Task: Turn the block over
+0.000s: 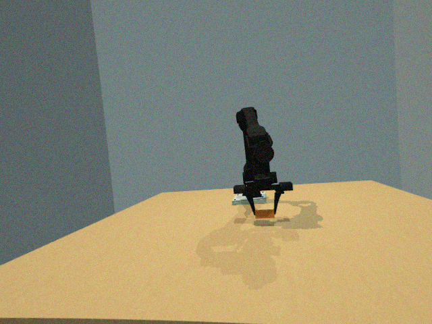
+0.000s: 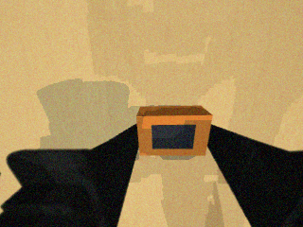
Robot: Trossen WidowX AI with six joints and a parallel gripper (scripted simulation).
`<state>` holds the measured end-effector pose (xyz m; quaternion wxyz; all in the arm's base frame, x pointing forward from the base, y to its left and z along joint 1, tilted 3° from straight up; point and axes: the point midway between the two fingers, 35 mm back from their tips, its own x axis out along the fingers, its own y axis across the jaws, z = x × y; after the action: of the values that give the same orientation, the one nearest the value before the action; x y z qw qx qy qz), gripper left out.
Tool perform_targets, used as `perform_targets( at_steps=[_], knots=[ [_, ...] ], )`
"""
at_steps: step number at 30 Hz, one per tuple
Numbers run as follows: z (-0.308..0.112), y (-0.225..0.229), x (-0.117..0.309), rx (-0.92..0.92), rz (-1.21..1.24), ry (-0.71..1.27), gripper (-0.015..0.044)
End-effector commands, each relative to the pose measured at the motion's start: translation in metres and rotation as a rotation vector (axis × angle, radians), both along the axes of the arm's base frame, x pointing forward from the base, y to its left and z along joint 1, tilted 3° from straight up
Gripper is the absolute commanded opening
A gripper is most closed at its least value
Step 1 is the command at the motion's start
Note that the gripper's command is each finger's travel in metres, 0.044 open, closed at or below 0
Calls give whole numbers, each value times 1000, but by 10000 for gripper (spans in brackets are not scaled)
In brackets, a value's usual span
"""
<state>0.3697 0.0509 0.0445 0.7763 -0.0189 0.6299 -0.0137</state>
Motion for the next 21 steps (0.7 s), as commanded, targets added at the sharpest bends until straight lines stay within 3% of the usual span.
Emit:
perform_targets(
  at_steps=[1,21],
  knots=[
    [-2,-1,-1,-7,5,-50,0],
    [-2,-2,-9,-5,14,-359,0]
  ],
)
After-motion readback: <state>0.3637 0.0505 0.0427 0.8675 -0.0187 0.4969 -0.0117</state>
